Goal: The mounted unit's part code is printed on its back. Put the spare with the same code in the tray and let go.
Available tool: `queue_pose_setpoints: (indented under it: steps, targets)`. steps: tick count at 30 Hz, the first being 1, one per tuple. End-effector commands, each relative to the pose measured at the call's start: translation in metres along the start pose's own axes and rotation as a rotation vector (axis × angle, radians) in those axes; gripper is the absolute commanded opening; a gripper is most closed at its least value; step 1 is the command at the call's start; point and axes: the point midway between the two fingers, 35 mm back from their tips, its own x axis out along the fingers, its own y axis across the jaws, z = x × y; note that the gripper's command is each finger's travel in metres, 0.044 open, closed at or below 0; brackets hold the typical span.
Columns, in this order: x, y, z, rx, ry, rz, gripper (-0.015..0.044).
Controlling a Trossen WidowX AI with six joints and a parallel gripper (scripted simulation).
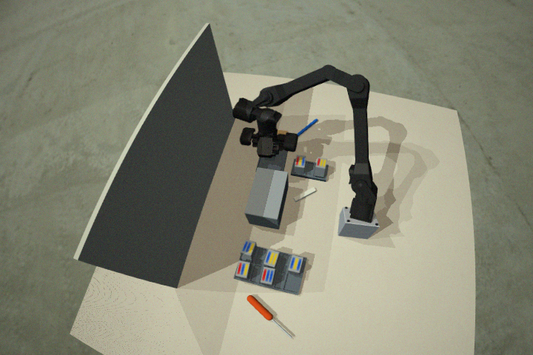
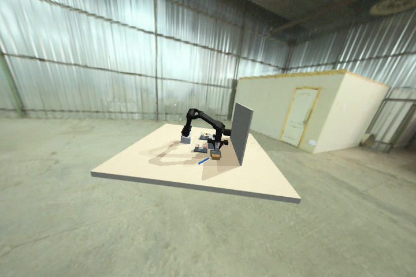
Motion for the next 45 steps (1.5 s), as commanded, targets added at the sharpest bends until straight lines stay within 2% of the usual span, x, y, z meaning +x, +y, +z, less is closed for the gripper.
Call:
queue_pose_setpoints:
  steps: [1,18,35,37,42,45]
  targets:
    - [0.003,0.0,0.001,-0.004,-0.004,-0.004,0.0]
    - [0.017,0.003,0.001,-0.005,0.0,-0.004,0.0]
    - [0.014,0.003,-0.001,0.0,0.004,0.0,0.044]
    - [0.003,0.001,0.0,-0.001,0.001,0.0,0.044]
    - [-0.08,0.002,0.001,-0.004,-0.005,-0.003,0.044]
    - [-0.091,0.004,0.001,-0.005,-0.004,-0.003,0.044]
